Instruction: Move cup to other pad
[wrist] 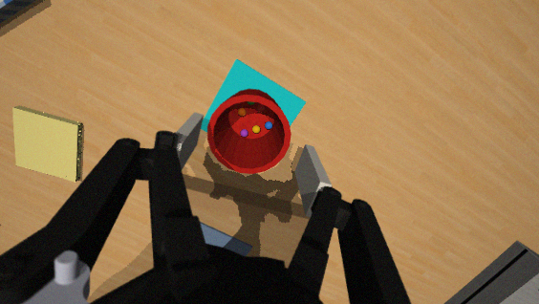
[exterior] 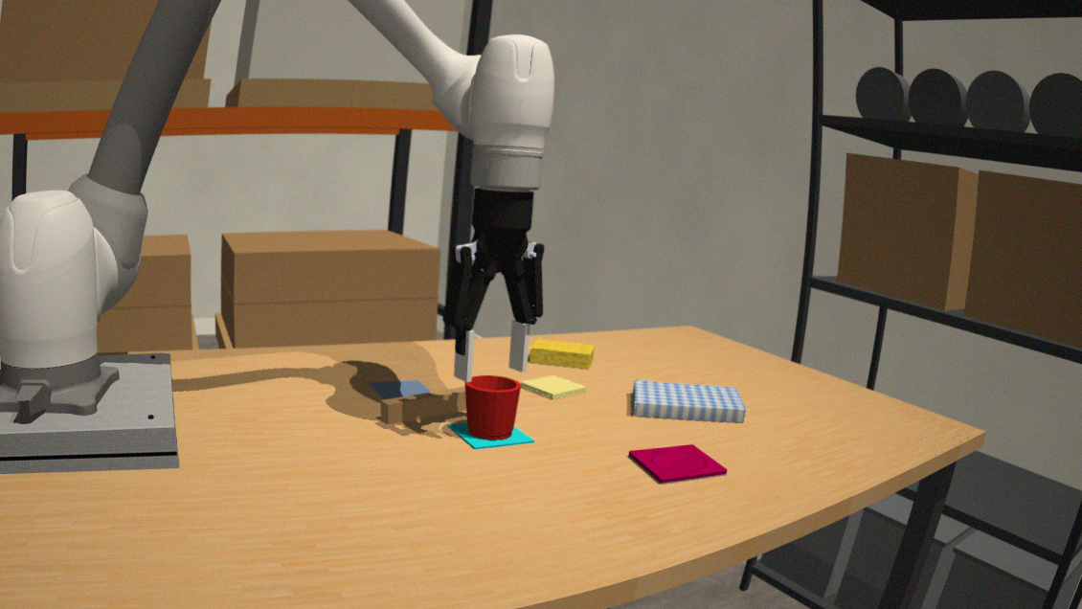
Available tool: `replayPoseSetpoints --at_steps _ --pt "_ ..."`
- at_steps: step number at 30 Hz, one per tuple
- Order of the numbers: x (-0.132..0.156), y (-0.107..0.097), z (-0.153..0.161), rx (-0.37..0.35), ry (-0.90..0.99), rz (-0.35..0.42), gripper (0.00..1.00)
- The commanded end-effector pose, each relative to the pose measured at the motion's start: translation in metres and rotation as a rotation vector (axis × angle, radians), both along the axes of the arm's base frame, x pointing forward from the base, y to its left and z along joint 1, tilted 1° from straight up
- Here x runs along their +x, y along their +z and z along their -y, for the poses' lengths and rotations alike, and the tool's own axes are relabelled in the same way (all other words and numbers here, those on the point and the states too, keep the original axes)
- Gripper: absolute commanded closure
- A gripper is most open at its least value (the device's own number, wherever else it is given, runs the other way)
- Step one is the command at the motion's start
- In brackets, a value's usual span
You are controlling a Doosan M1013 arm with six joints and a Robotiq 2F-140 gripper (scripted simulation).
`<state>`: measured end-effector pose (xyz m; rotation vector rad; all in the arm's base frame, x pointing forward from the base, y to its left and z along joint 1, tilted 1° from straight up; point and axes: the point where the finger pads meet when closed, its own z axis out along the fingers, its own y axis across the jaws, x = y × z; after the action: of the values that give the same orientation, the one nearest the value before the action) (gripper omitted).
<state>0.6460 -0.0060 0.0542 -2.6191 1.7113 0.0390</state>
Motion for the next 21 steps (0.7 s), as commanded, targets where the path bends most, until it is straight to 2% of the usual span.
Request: replayPoseSetpoints --at_steps 1,21 --pt "0.0018 0.0107 0.0032 -0.004 0.0 0.003 0.41" --pt "0.0018 0.0135 0.0033 -0.004 0.0 0.003 0.41"
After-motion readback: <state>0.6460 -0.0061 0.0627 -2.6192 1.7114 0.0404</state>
